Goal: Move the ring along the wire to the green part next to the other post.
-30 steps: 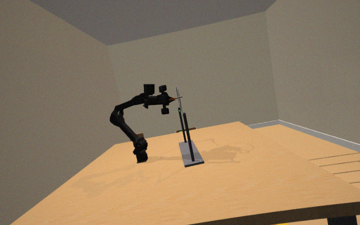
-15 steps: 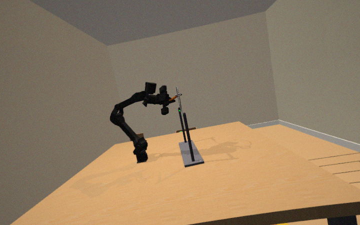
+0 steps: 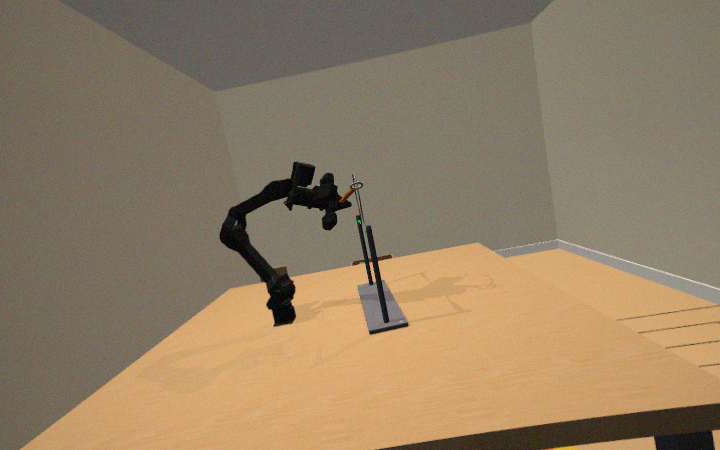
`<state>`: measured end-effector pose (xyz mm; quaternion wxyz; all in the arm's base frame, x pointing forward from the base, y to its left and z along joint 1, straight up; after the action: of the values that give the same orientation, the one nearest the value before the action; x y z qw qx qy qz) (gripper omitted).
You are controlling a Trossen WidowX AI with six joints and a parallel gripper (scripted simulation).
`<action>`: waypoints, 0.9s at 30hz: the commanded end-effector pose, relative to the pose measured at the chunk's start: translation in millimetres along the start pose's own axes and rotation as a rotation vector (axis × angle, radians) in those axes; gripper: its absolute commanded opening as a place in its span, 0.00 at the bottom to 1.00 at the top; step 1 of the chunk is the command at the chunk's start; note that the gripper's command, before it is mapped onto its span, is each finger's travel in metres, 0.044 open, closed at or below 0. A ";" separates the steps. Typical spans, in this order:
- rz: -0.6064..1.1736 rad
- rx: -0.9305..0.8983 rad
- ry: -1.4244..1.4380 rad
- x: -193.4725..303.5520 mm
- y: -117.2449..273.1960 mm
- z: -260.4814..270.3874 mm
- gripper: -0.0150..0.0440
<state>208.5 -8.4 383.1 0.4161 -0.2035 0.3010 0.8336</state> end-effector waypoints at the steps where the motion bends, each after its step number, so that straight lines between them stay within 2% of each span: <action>1: -0.001 0.033 0.055 -1.8 -0.6 0.9 0.00; 27: 0.001 0.227 0.375 1.0 -2.2 1.6 0.00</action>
<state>209.6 -5.9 380.9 0.3774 -0.2935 0.4479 0.7555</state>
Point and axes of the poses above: the point midway between the two fingers, 35 mm back from their tips, its own y axis back along the fingers, its own z axis across the jaws, x = y × z, the point moved 7 cm from there along y, back along the fingers, and after that the axes turned 13 degrees about y, right-handed, at the moved point
